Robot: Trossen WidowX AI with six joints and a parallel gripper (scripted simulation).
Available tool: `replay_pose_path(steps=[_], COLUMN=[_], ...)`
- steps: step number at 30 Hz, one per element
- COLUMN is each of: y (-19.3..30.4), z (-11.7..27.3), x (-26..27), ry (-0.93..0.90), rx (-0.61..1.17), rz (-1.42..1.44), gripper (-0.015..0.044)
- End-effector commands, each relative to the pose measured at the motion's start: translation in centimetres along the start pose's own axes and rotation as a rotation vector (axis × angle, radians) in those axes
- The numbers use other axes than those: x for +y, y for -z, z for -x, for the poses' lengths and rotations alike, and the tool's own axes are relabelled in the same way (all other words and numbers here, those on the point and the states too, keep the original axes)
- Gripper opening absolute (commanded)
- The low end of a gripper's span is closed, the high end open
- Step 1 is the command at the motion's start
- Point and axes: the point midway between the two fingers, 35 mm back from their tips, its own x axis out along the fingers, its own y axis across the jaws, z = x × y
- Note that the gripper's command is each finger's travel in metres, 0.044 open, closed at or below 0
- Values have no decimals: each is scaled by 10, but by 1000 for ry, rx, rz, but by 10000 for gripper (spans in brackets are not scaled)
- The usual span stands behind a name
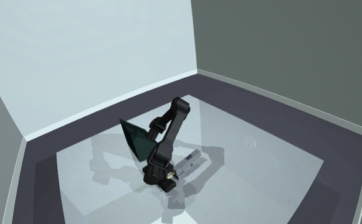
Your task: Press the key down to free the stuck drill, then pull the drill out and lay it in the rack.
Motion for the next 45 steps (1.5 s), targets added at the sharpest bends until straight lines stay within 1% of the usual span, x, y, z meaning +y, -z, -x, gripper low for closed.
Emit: replay_pose_path(steps=[1, 15, 45], y=[9, 31, 23], z=[3, 3, 11], x=[-1, -1, -1], ry=[5, 6, 5], rx=[7, 8, 8], rz=[4, 4, 4], gripper=[0, 0, 0])
